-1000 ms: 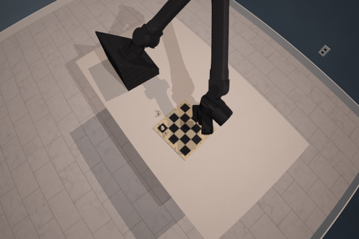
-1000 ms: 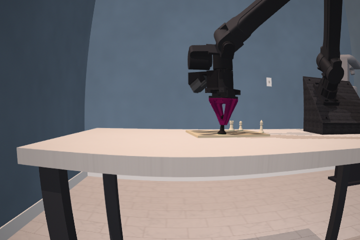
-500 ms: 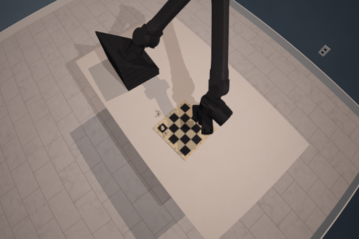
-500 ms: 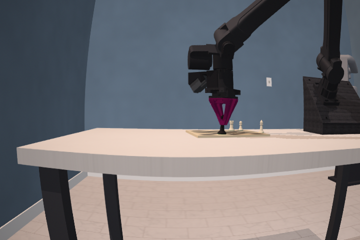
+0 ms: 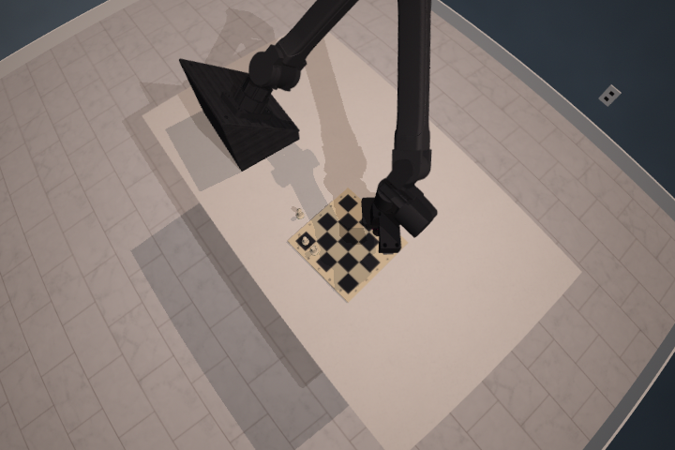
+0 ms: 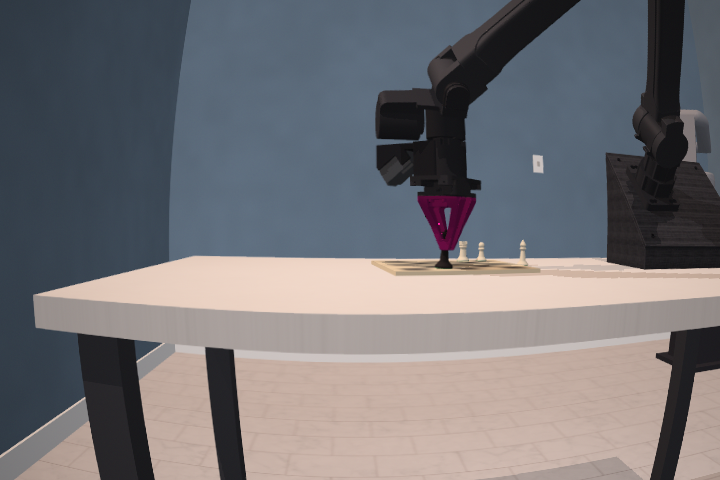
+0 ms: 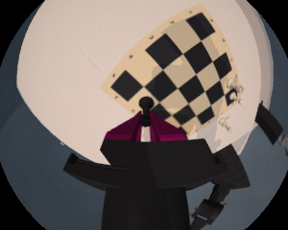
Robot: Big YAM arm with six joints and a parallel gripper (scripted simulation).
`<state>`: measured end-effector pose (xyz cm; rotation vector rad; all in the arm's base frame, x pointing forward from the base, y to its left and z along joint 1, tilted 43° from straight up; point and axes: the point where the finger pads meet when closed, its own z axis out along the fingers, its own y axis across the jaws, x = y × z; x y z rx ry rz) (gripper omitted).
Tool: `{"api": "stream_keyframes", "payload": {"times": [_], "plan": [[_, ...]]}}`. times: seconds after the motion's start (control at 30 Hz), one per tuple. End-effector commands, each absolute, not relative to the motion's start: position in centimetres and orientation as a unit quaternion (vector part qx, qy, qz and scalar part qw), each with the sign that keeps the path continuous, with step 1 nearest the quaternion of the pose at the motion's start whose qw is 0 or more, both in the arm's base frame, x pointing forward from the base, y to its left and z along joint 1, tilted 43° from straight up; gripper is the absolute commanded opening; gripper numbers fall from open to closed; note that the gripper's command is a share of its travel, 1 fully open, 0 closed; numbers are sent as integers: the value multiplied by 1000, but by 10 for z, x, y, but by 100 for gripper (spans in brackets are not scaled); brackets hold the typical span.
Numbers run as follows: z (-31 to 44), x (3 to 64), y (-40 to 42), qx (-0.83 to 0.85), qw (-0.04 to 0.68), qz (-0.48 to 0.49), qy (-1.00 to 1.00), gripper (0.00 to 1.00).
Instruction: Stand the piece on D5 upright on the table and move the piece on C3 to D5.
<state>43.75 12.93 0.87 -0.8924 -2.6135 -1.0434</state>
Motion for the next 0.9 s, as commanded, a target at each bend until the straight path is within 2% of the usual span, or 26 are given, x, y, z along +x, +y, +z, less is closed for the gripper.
{"api": "stream_keyframes", "payload": {"times": [0.0, 0.73, 0.77, 0.87], "plan": [[14, 459, 123, -301, 76, -356, -881, 0], [14, 459, 123, -301, 76, -356, -881, 0], [14, 459, 123, -301, 76, -356, -881, 8], [14, 459, 123, -301, 76, -356, -881, 8]]}}
